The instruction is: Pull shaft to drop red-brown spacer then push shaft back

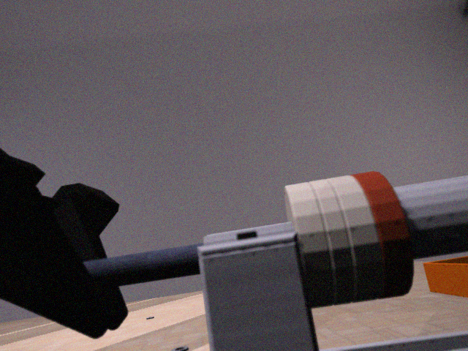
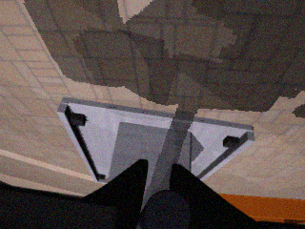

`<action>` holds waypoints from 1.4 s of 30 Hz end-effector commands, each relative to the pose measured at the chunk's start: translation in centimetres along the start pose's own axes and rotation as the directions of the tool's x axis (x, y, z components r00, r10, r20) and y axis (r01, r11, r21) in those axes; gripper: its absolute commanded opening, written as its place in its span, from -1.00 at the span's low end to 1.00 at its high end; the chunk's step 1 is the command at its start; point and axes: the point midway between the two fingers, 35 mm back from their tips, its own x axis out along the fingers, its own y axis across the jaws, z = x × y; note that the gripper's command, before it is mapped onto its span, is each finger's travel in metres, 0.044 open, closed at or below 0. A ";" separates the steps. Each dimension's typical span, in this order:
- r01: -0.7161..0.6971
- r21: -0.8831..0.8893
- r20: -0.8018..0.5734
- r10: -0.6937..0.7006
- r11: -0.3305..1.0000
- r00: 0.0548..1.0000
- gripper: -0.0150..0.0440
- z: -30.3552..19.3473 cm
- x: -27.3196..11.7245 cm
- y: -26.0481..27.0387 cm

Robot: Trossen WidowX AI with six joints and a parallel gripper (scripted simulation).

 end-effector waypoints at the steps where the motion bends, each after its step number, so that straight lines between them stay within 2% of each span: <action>1: 0.000 -0.004 -0.002 0.000 1.000 1.000 -0.49 0.0 -0.1 0.0; 42: 0.000 -0.004 -0.001 -0.001 1.000 1.000 -0.49 0.3 -0.4 0.0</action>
